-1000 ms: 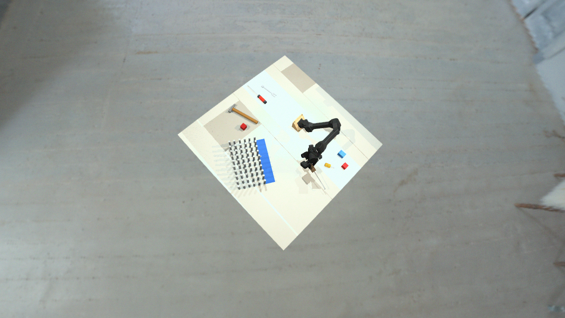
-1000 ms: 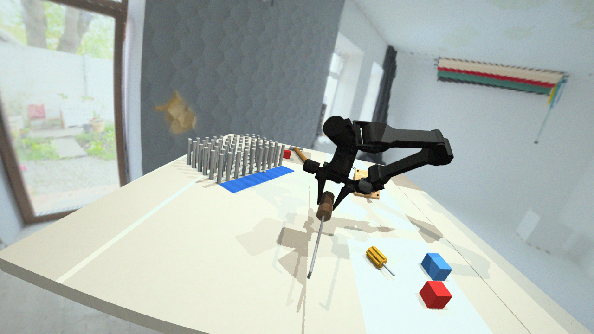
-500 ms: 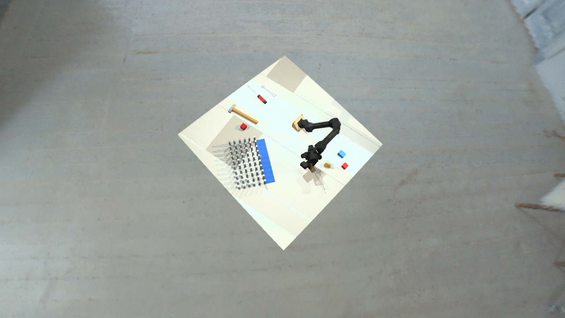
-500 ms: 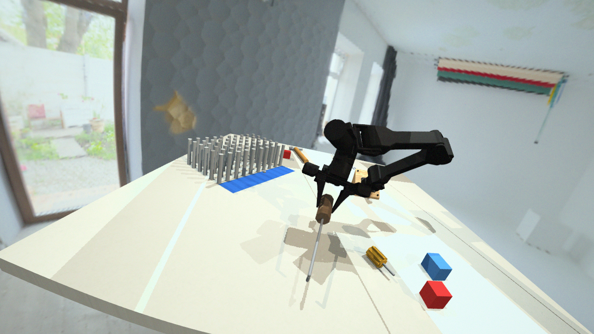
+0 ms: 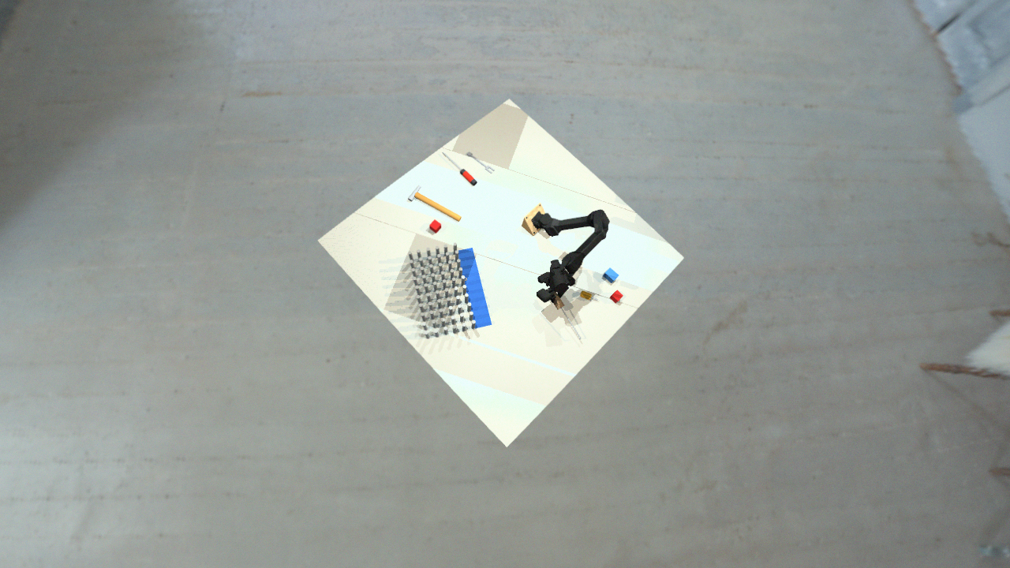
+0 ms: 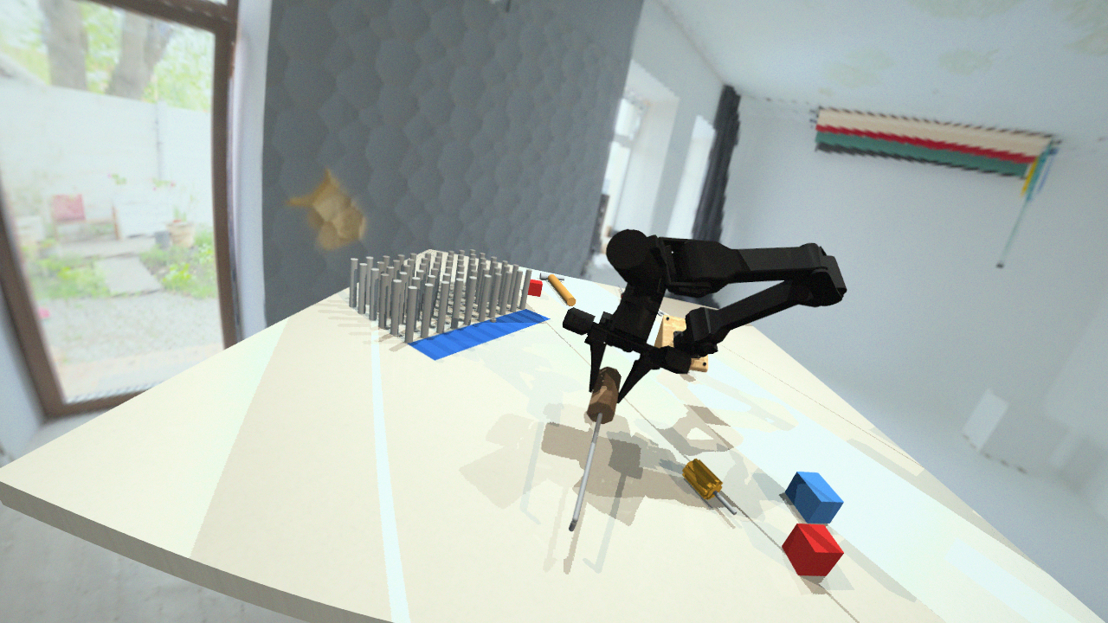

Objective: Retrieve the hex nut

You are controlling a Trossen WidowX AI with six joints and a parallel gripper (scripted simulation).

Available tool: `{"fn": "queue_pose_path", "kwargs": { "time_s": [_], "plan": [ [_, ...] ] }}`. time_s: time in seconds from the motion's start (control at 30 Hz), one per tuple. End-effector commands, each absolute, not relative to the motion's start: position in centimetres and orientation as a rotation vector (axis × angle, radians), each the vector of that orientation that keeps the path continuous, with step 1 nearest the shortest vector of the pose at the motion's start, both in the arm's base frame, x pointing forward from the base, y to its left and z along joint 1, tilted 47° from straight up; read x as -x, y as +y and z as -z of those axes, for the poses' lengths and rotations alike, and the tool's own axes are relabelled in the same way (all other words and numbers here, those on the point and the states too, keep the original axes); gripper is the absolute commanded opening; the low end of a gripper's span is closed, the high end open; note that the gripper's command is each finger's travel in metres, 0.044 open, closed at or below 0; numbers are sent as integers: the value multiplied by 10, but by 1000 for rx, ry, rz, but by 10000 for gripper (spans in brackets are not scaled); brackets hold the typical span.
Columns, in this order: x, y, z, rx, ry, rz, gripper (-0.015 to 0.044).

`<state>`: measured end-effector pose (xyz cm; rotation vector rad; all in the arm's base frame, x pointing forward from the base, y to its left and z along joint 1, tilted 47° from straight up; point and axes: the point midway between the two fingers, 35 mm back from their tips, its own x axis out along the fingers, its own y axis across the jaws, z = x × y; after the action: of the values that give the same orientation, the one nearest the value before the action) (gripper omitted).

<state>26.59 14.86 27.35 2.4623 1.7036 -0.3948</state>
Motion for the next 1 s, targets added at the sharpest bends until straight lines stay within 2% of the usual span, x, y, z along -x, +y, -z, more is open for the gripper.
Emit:
{"fn": "queue_pose_path", "kwargs": {
  "time_s": [0.0,0.97],
  "plan": [
    [-266,150,-272,-2469,1699,399,0],
    [-266,163,-264,-2486,1696,379,0]
  ]
}}
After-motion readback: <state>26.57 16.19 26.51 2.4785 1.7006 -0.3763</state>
